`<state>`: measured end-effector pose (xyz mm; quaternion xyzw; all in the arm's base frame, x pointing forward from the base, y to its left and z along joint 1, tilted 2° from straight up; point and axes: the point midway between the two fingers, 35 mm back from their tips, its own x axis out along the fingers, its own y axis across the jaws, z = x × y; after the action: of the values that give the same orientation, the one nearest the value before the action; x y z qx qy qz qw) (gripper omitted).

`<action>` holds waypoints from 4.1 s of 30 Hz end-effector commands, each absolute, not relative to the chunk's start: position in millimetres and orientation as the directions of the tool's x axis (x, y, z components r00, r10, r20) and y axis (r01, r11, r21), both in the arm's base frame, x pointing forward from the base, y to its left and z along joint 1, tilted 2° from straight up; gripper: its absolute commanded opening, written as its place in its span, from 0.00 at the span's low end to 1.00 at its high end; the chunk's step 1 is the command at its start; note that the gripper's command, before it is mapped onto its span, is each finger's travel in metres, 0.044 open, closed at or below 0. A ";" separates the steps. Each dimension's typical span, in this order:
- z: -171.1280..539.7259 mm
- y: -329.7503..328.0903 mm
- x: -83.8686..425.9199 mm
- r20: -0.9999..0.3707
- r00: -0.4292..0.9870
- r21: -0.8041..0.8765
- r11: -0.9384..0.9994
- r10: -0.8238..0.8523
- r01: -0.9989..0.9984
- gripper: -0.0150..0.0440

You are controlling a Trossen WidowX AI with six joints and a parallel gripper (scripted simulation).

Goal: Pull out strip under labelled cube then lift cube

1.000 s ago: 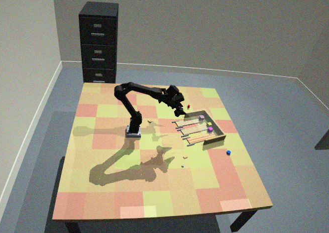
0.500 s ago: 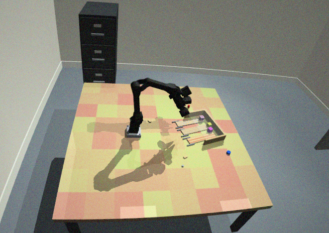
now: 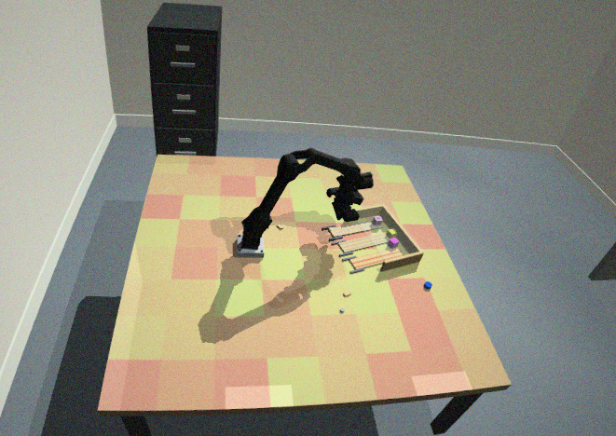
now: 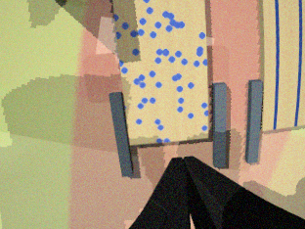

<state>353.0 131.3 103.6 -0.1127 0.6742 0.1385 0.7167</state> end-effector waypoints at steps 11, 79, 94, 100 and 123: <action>87.5 134.1 358.3 -0.998 0.050 0.020 0.933 0.041 -0.359 0.25; 34.8 137.0 362.2 -0.998 0.050 0.020 0.933 0.041 -0.359 0.25; 33.4 137.1 362.4 -0.998 0.050 0.020 0.933 0.041 -0.359 0.25; 32.8 137.2 362.7 -0.998 0.050 0.020 0.933 0.041 -0.359 0.25; 30.6 134.2 354.1 -0.998 0.050 0.020 0.933 0.041 -0.359 0.25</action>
<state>362.2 137.6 35.1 -0.1153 0.6690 0.1417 0.7205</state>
